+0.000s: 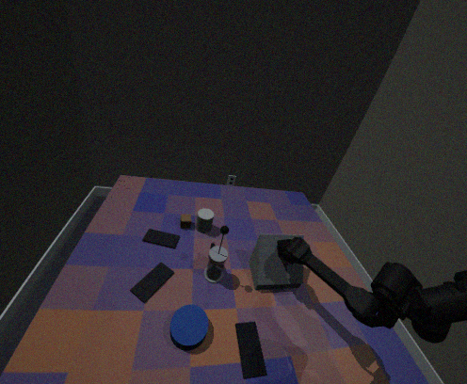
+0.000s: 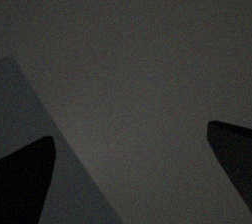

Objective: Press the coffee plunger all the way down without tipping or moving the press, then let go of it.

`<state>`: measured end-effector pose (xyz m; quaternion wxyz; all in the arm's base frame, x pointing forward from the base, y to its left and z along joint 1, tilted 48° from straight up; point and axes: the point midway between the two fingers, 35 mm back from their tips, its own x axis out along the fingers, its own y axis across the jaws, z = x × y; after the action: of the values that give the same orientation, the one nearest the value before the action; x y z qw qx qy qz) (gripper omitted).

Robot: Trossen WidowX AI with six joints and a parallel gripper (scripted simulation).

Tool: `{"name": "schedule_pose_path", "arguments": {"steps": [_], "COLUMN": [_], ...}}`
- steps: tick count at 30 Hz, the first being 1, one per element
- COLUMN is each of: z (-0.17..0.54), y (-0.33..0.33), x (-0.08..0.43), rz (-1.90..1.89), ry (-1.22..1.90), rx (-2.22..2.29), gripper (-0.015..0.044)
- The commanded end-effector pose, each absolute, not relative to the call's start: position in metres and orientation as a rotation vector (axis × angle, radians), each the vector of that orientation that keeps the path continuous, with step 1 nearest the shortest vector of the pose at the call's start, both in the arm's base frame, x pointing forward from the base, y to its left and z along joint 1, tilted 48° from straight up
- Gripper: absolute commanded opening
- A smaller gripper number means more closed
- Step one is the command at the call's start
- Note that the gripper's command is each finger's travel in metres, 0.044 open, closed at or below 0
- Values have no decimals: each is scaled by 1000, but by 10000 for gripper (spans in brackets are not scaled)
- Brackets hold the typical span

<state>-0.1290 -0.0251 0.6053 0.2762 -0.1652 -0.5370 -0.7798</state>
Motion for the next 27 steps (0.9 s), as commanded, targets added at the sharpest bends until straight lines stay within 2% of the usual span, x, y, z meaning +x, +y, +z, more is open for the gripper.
{"name": "schedule_pose_path", "arguments": {"steps": [1, 2, 11, 19, 22, 27], "z": [606, 608, 627, 629, 619, 591], "y": [-26, -28, -65, -146, -169, -224], "x": [-127, -125, -82, -2, 12, 63], "rz": [-2096, -2097, -2071, -1923, -1907, -1711], "ry": [-1432, -1413, -1156, -662, -517, -223], "rx": [-454, -472, -689, -968, -1008, -1093], "gripper": [426, 440, 440, 440, 440, 440]}}
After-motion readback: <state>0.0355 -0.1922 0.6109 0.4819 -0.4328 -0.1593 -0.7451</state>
